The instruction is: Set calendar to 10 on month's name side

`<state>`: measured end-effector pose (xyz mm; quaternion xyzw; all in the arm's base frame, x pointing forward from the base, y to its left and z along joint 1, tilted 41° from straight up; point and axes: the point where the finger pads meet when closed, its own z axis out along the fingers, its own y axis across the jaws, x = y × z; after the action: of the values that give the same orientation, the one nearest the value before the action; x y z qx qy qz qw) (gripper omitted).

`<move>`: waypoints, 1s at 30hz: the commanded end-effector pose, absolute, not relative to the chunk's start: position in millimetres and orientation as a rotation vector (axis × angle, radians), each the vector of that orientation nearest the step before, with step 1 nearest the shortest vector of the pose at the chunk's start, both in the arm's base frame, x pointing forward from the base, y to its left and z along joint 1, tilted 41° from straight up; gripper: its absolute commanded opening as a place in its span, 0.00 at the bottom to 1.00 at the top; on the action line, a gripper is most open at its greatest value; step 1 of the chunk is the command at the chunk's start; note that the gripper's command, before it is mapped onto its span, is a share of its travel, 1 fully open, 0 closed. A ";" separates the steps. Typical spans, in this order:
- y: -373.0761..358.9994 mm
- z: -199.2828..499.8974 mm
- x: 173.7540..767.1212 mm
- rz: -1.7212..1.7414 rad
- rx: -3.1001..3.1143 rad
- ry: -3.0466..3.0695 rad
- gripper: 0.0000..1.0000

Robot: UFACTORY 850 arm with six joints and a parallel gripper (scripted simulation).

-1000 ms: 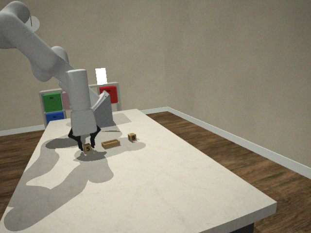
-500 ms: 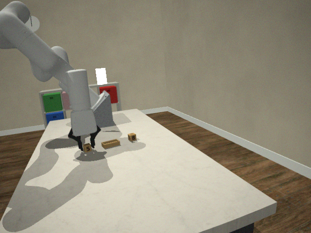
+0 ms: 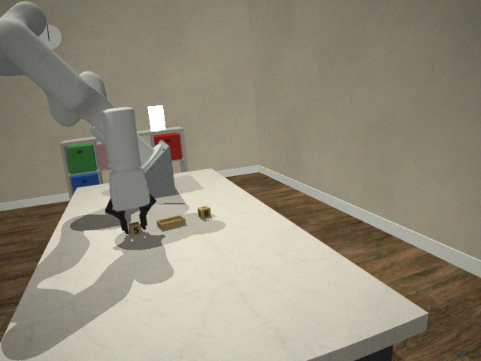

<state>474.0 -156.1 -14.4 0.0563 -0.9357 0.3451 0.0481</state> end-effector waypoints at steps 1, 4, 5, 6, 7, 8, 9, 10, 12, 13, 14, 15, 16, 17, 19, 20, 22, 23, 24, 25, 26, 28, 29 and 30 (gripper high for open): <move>-155.8 -14.0 474.7 1.053 0.172 -2.854 0.47; -155.8 -14.0 474.7 1.053 0.172 -2.854 0.47; -155.8 -14.0 474.7 1.053 0.172 -2.854 0.47; -155.8 -14.0 474.7 1.053 0.172 -2.854 0.47; -155.8 -14.0 474.7 1.053 0.172 -2.854 0.27; -155.8 -14.0 474.7 1.053 0.172 -2.854 0.27; -155.8 -14.0 474.7 1.053 0.172 -2.854 0.27; -155.8 -14.0 474.7 1.053 0.172 -2.854 0.27; -155.8 -14.0 474.7 1.053 0.172 -2.854 0.27; -155.8 -14.0 474.7 1.053 0.172 -2.854 0.27; -155.8 -14.0 474.7 1.053 0.172 -2.854 0.27; -155.8 -14.0 474.7 1.053 0.172 -2.854 0.27; -155.8 -14.0 474.7 1.053 0.172 -2.854 0.27; -155.8 -14.0 474.7 1.053 0.172 -2.854 0.27; -155.8 -14.0 474.7 1.053 0.172 -2.854 0.27; -155.8 -14.0 474.7 1.053 0.172 -2.854 0.27; -155.8 -14.0 474.7 1.053 0.172 -2.854 0.27; -155.8 -14.0 474.7 1.053 0.172 -2.854 0.27; -155.8 -14.0 474.7 1.053 0.172 -2.854 0.27; -155.8 -14.0 474.7 1.053 0.172 -2.854 0.27; -155.8 -14.0 474.7 1.053 0.172 -2.854 0.27; -155.8 -14.0 474.7 1.053 0.172 -2.854 0.27; -155.8 -14.0 474.7 1.053 0.172 -2.854 0.27; -155.8 -14.0 474.7 1.053 0.172 -2.854 0.27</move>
<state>474.1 -156.1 -14.4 0.0563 -0.9357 0.3451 0.0481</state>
